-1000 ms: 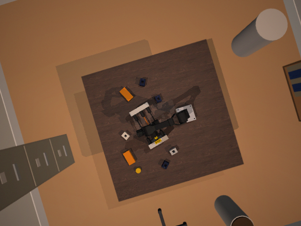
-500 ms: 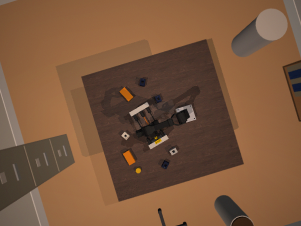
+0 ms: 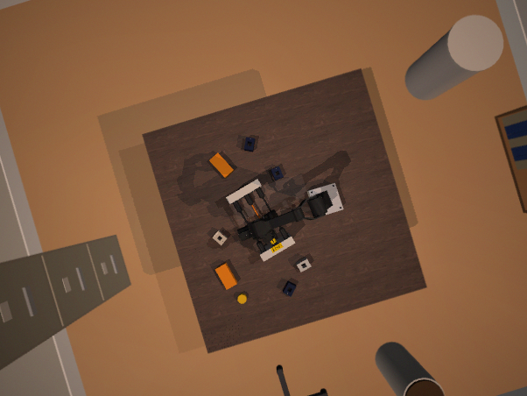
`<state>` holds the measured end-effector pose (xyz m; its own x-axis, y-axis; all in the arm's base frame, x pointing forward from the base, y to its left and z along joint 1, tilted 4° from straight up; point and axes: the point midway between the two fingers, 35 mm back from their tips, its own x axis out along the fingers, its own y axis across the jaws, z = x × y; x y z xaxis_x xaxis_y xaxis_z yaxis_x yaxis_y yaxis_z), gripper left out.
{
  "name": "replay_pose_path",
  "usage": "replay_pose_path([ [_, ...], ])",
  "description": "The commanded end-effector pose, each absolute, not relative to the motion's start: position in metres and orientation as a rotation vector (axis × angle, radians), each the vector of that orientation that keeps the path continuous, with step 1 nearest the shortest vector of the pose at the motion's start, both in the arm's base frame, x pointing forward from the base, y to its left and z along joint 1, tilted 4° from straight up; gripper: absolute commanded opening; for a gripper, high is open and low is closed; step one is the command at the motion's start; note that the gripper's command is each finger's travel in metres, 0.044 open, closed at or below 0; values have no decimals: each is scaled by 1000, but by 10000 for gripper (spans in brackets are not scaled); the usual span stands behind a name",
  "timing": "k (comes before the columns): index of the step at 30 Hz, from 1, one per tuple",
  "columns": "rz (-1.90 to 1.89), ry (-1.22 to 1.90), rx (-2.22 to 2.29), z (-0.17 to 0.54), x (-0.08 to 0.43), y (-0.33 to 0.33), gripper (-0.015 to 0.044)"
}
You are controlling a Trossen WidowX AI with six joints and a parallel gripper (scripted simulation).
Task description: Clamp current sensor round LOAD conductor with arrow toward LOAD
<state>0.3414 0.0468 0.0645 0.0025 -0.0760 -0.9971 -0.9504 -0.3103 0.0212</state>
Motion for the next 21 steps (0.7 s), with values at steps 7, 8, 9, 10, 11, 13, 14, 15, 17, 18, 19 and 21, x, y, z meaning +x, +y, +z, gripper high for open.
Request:
replay_pose_path([
  [7,1409,1105,-1493,64,341,47,157],
  [8,1409,1105,-1493,64,341,47,184],
  [9,1409,1105,-1493,64,341,47,210],
  [10,1409,1105,-1493,64,341,47,236],
  [11,1409,1105,-1493,64,341,47,260],
  [13,1409,1105,-1493,64,341,47,260],
  [14,1409,1105,-1493,64,341,47,260],
  [15,1409,1105,-1493,64,341,47,260],
  [17,1409,1105,-1493,64,341,47,260],
  [18,1409,1105,-1493,64,341,47,260],
  [19,1409,1105,-1493,64,341,47,260],
  [21,1409,1105,-1493,64,341,47,260],
])
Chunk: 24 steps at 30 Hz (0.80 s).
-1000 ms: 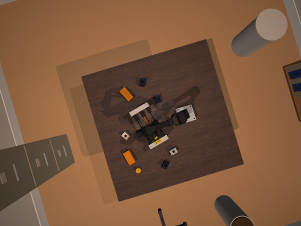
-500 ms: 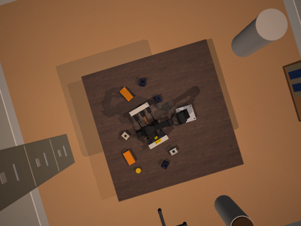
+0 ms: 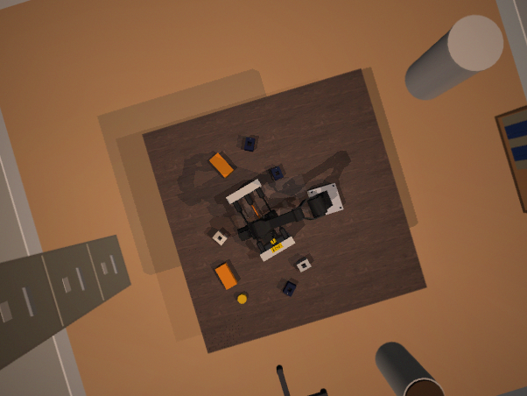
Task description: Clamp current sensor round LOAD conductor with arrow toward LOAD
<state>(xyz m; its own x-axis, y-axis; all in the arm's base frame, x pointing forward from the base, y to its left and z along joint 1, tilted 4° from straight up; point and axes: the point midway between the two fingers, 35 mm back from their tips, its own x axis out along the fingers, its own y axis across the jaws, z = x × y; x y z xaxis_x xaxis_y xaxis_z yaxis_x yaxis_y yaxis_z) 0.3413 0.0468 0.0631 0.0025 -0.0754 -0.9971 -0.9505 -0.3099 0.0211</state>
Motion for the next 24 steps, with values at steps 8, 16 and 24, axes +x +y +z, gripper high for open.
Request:
replay_pose_path([
  [8,1409,1105,-1493,64,341,47,260],
  [16,1409,1105,-1493,64,341,47,260],
  [24,1410,1106,-1493,63,341,47,253],
])
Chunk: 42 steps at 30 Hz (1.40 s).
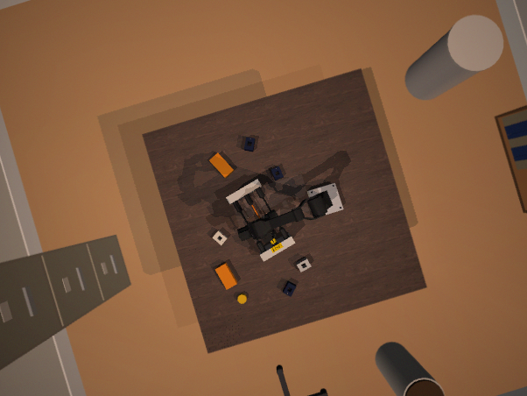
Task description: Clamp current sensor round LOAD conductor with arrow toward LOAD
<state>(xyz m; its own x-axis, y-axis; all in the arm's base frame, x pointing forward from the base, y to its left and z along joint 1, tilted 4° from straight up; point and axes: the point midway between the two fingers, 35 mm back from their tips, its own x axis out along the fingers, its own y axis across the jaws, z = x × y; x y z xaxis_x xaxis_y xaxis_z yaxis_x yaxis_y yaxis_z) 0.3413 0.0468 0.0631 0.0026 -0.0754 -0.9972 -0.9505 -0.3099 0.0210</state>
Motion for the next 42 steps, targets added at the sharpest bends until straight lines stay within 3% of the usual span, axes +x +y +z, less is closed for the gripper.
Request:
replay_pose_path([
  [1,1410,1106,-1493,63,341,47,246],
  [22,1410,1106,-1493,63,341,47,106],
  [26,1406,1099,-1495,65,341,47,1],
  [42,1379,1066,-1508,64,338,46,0],
])
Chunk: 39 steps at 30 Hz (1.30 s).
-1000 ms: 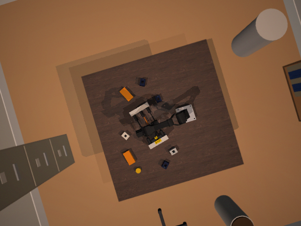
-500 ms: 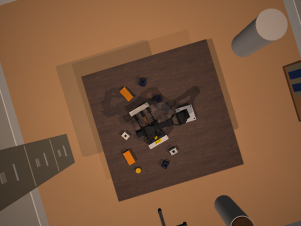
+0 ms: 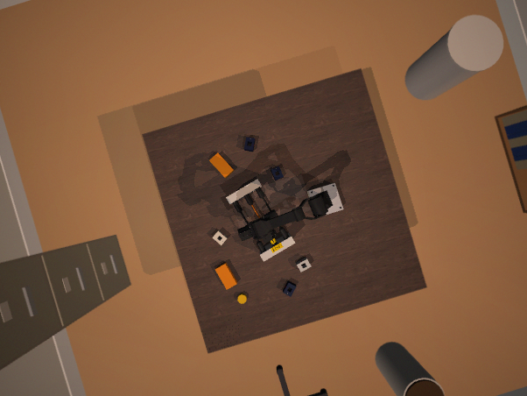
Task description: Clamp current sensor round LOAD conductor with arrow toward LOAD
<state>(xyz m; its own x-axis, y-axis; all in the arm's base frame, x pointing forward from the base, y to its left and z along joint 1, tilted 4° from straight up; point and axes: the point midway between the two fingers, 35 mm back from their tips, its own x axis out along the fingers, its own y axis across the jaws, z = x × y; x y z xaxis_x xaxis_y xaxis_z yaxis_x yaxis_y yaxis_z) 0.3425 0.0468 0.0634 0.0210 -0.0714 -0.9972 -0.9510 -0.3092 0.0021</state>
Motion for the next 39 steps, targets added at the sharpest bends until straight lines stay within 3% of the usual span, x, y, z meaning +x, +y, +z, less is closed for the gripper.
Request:
replay_pose_path([
  [1,1370,1055,-1513,64,337,45,0],
  [25,1365,1052,-1515,59,336,44,0],
  [35,1360,1053,-1515,63,337,45,260],
  [39,1360,1053,-1515,63,337,45,260],
])
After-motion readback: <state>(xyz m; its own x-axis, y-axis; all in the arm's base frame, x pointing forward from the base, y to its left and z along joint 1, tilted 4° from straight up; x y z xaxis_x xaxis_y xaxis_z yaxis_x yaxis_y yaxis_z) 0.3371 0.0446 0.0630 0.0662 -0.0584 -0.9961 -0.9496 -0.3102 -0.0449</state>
